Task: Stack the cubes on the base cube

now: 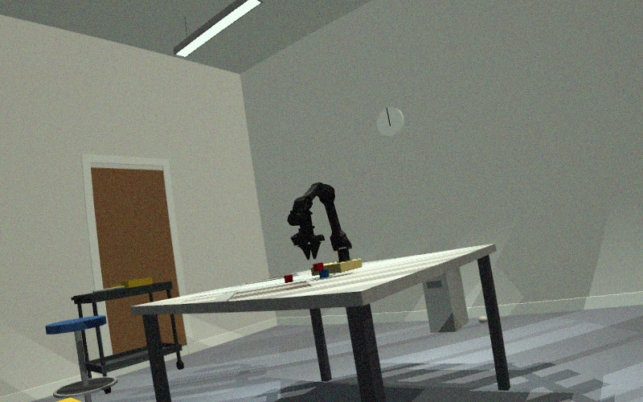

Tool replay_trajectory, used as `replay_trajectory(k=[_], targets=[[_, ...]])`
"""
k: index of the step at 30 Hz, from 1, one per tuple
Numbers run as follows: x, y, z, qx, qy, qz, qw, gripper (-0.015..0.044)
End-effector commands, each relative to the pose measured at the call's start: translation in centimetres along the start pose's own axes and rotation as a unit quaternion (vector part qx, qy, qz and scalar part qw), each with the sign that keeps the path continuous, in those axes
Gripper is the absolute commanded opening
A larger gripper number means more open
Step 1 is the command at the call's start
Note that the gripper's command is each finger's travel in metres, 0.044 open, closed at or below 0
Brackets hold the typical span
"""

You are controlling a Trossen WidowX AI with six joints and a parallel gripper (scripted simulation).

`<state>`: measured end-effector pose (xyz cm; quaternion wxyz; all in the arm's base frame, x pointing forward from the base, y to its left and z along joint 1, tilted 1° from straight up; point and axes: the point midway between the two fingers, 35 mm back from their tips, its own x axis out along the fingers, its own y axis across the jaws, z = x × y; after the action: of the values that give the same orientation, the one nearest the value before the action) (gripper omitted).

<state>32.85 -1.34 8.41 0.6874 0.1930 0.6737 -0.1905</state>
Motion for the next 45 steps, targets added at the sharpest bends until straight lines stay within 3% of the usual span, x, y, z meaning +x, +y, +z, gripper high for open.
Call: replay_trajectory(k=[1, 14, 18, 25, 45], targets=[[-0.8, -2.5, 1.9, 0.025, -0.001, 0.0, 1.0, 0.0265], [-3.6, -13.1, 6.3, 0.104, -0.003, -0.004, 0.995, 0.0265], [-3.1, -13.3, 6.4, 0.105, -0.003, -0.005, 0.994, 0.0265], [2.4, -13.3, 6.4, 0.105, -0.003, -0.005, 0.994, 0.0265], [5.3, -13.3, 6.4, 0.105, -0.003, -0.005, 0.994, 0.0265]])
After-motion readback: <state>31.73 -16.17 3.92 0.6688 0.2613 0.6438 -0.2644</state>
